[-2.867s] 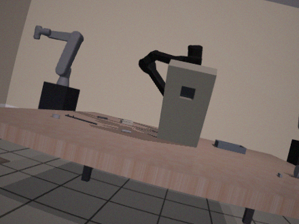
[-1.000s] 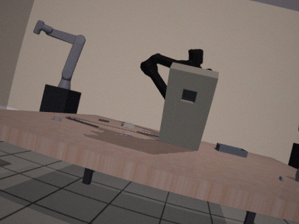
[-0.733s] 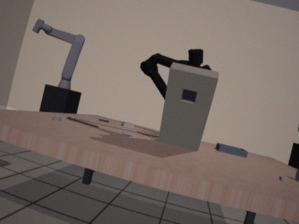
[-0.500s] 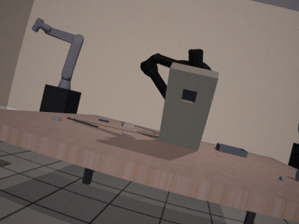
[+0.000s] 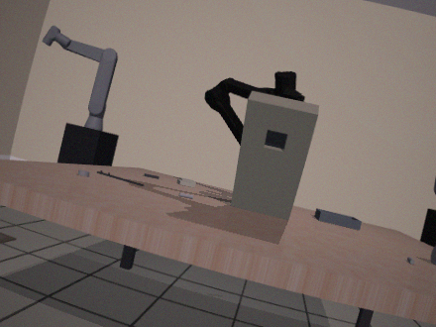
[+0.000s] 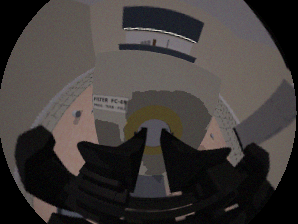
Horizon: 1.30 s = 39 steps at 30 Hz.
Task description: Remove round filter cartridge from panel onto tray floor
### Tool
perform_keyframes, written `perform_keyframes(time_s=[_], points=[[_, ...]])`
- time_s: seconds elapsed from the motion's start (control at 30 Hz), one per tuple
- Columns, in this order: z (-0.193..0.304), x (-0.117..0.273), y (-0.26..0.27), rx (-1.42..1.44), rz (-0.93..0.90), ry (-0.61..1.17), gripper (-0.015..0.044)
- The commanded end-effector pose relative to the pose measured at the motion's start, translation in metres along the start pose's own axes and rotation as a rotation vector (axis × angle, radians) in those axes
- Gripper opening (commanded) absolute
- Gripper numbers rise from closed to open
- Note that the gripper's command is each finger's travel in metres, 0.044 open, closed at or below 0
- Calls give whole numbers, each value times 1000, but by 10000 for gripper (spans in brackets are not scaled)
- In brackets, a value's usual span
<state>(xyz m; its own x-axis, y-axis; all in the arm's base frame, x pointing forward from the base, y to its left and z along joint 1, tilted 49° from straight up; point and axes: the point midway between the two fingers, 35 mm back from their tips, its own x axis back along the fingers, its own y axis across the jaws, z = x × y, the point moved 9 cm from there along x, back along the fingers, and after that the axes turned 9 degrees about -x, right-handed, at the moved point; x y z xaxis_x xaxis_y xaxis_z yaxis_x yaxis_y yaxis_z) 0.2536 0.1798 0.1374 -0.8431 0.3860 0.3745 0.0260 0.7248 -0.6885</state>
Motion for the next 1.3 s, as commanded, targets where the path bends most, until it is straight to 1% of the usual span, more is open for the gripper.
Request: perform_keyframes(time_s=[0.0, 0.57, 0.8, 1.27], points=[[-1, 3, 0, -37, -12, 7, 0], [0, 71, -1, 37, -12, 6, 0], [2, 72, -1, 38, -11, 6, 0], [47, 66, -6, 38, -11, 6, 0]])
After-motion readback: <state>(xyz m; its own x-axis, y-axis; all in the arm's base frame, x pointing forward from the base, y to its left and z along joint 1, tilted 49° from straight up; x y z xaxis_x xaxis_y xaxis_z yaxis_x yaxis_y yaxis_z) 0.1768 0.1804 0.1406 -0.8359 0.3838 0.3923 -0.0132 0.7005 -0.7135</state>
